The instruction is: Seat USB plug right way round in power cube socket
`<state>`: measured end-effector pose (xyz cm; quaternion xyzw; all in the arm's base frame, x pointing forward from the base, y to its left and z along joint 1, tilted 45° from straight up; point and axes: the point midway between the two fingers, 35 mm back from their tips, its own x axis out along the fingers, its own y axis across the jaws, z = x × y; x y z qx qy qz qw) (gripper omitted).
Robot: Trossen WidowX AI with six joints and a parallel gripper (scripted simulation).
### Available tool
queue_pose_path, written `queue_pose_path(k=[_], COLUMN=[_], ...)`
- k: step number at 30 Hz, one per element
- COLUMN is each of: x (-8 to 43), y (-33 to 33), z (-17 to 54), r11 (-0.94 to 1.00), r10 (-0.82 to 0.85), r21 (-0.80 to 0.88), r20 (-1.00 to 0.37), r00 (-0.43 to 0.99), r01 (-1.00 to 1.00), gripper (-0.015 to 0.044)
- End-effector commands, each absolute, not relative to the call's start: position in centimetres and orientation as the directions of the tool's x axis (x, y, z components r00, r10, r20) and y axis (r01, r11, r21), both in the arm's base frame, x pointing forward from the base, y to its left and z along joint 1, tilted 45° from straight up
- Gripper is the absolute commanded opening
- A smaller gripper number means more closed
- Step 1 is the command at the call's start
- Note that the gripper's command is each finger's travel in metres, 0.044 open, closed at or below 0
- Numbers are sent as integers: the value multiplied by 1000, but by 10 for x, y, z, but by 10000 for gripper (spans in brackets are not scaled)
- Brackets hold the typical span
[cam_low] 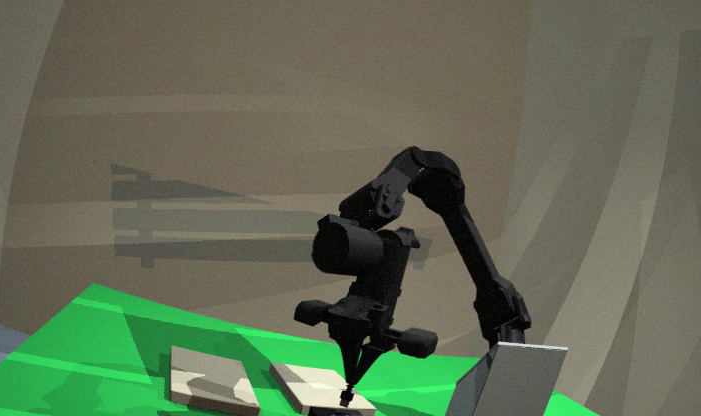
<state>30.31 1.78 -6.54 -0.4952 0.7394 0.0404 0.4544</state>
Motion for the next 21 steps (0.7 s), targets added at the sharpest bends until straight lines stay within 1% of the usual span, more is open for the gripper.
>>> queue_pose_path(k=[1, 11, 21], x=[303, 303, 303], y=[18, 18, 18], z=[-66, -66, -66], r11=[558, 656, 709], r10=[-696, -696, -696], r21=[-451, -575, -660], r20=[-712, -712, -712], r00=[-97, -97, -97], r01=[-697, -489, -248], gripper=[0, 0, 0])
